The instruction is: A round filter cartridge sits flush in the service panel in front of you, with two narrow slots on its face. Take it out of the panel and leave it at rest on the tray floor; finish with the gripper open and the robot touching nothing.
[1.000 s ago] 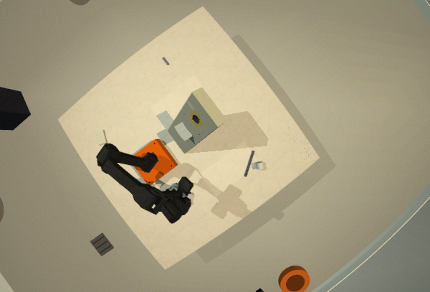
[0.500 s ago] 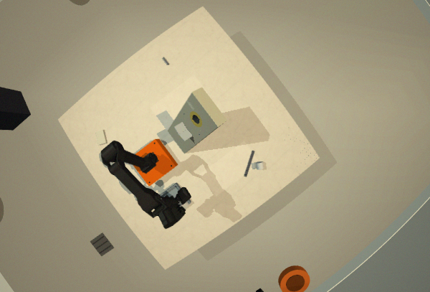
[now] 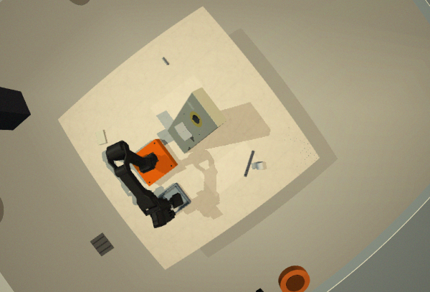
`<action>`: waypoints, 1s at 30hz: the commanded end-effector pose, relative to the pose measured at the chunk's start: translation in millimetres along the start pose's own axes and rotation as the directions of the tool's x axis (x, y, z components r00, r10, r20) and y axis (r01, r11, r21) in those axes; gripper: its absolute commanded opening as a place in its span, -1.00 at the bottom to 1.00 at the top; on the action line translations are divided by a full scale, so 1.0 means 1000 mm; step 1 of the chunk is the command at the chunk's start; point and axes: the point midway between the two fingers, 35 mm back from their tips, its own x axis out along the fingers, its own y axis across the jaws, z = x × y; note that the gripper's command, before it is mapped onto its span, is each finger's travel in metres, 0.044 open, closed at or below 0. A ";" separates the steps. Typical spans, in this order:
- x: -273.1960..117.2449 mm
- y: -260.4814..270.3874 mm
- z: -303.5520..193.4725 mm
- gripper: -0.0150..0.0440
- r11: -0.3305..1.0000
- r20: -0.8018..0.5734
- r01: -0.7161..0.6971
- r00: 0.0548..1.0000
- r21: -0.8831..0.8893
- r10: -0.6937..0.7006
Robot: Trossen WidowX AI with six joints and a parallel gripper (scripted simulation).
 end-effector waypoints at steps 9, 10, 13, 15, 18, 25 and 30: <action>0.025 -0.022 -0.019 -0.49 0.998 -0.003 0.037 0.999 0.058 -0.037; 0.030 -0.022 -0.021 -0.49 0.998 -0.003 0.037 0.999 0.058 -0.037; 0.044 -0.022 -0.028 -0.49 0.998 -0.003 0.037 0.999 0.058 -0.037; 0.053 -0.022 -0.033 -0.49 0.998 -0.003 0.037 0.999 0.058 -0.037; 0.065 -0.022 -0.042 -0.49 0.998 -0.003 0.037 0.999 0.058 -0.037; 0.078 -0.021 -0.053 -0.49 0.998 -0.004 0.037 0.999 0.058 -0.037; 0.075 -0.021 -0.051 -0.14 0.998 -0.009 0.033 0.999 0.055 -0.033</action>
